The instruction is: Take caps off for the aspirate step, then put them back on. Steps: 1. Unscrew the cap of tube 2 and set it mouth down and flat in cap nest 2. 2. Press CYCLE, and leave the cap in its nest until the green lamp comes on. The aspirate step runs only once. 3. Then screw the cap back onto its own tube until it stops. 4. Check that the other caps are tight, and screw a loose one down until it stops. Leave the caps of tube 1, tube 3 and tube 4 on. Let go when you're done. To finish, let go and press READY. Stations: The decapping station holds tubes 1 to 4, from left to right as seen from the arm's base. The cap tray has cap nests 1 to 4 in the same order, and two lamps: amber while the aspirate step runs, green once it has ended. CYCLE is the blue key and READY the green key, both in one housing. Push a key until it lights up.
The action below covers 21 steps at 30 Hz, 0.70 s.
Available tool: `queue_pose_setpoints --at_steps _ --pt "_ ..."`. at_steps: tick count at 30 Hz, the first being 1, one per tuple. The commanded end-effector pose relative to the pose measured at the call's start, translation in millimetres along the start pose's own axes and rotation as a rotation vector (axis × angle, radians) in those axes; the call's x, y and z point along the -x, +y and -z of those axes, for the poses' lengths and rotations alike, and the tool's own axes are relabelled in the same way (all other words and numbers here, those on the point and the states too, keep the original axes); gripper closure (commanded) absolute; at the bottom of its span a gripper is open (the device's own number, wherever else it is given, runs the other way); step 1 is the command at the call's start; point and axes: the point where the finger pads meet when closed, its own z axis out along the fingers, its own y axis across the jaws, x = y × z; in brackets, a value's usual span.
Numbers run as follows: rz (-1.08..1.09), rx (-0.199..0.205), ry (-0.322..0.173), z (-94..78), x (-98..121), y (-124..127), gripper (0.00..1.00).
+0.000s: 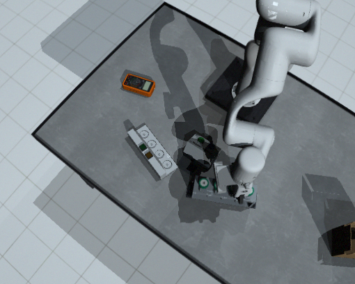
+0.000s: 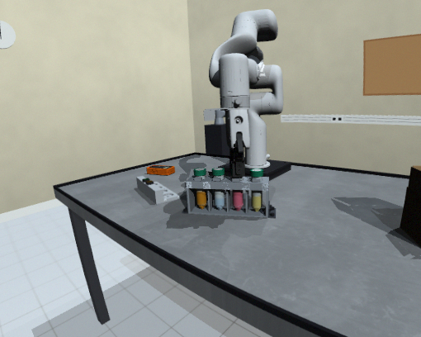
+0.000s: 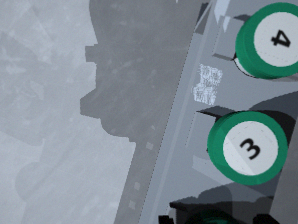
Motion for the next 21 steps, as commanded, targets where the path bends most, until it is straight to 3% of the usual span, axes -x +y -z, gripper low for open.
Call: queue_pose_setpoints --at_steps 1,10,12,18,21 --pt "-0.279 -0.006 0.001 1.8 -0.6 -1.9 0.54" --pt "-0.705 -0.007 0.000 1.8 -0.6 -1.9 0.54" --pt "-0.705 -0.007 0.000 1.8 -0.6 -1.9 0.54" --pt "-1.052 -0.007 -0.001 1.8 -0.6 -1.9 0.54" --pt "-1.084 -0.007 -0.001 1.8 -0.6 -1.9 0.54"
